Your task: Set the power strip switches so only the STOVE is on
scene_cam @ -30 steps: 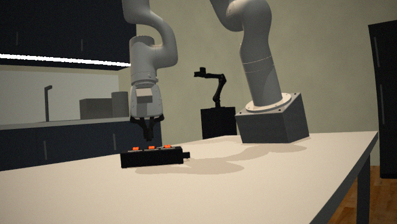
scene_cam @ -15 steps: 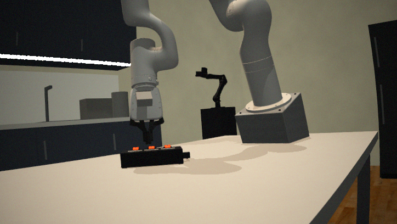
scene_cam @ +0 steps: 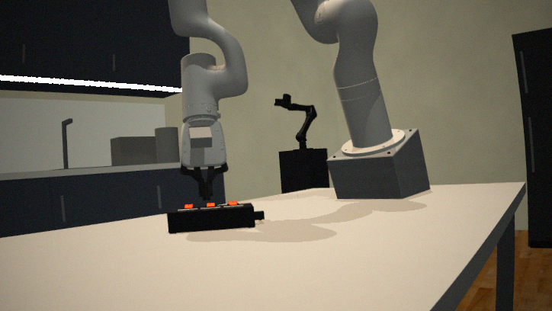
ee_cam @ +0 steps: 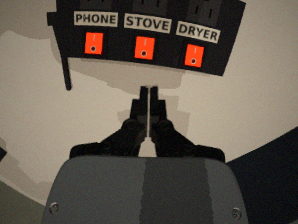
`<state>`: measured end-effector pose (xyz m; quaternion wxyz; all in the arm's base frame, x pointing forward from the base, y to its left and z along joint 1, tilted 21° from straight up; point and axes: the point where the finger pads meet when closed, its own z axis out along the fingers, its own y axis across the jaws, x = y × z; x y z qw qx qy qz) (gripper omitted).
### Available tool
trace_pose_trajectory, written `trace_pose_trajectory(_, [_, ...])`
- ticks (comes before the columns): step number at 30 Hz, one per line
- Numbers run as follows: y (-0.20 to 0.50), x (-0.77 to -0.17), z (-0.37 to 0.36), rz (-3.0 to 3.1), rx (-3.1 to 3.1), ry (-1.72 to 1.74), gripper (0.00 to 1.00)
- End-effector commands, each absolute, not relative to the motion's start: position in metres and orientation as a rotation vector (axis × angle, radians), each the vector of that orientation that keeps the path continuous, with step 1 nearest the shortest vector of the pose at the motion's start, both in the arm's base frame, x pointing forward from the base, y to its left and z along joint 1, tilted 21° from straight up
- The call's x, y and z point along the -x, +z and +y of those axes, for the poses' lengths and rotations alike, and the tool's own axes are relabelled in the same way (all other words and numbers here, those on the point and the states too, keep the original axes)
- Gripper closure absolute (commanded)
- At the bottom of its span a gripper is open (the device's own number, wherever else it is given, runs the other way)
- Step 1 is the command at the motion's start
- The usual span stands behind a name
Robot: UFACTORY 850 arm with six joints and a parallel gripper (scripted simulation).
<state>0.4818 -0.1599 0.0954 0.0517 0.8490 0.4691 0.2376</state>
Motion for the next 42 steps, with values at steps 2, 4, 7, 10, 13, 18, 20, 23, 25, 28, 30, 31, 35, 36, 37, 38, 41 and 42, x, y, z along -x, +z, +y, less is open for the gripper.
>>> trace_pose_trajectory(2, [0.096, -0.482, -0.16, 1.427, -2.582, 0.724, 1.0])
trace_pose_trajectory(4, [0.096, -0.482, -0.16, 1.427, -2.582, 0.724, 1.0])
trace_pose_trajectory(7, [0.096, -0.482, -0.16, 1.427, -2.582, 0.724, 1.0])
trace_pose_trajectory(10, [0.096, -0.482, -0.16, 1.427, -2.582, 0.724, 1.0])
trace_pose_trajectory(13, [0.096, -0.482, -0.16, 1.427, -2.582, 0.724, 1.0])
trace_pose_trajectory(18, [0.096, -0.482, -0.16, 1.427, -2.582, 0.724, 1.0])
trace_pose_trajectory(20, [0.096, -0.482, -0.16, 1.427, -2.582, 0.724, 1.0])
trace_pose_trajectory(23, [0.096, -0.482, -0.16, 1.427, -2.582, 0.724, 1.0])
trace_pose_trajectory(25, [0.096, -0.482, -0.16, 1.427, -2.582, 0.724, 1.0])
trace_pose_trajectory(28, [0.096, -0.482, -0.16, 1.427, -2.582, 0.724, 1.0])
trace_pose_trajectory(30, [0.096, -0.482, -0.16, 1.427, -2.582, 0.724, 1.0])
trace_pose_trajectory(31, [0.096, -0.482, -0.16, 1.427, -2.582, 0.724, 1.0])
trace_pose_trajectory(35, [0.096, -0.482, -0.16, 1.427, -2.582, 0.724, 1.0])
trace_pose_trajectory(36, [0.096, -0.482, -0.16, 1.427, -2.582, 0.724, 1.0])
trace_pose_trajectory(37, [0.097, -0.482, -0.16, 1.427, -2.582, 0.724, 1.0])
trace_pose_trajectory(38, [0.1, -0.481, -0.16, 1.427, -2.582, 0.725, 1.0])
trace_pose_trajectory(41, [0.128, -0.47, -0.158, 1.427, -2.582, 0.729, 1.0])
trace_pose_trajectory(42, [0.128, -0.47, -0.158, 1.427, -2.582, 0.729, 1.0])
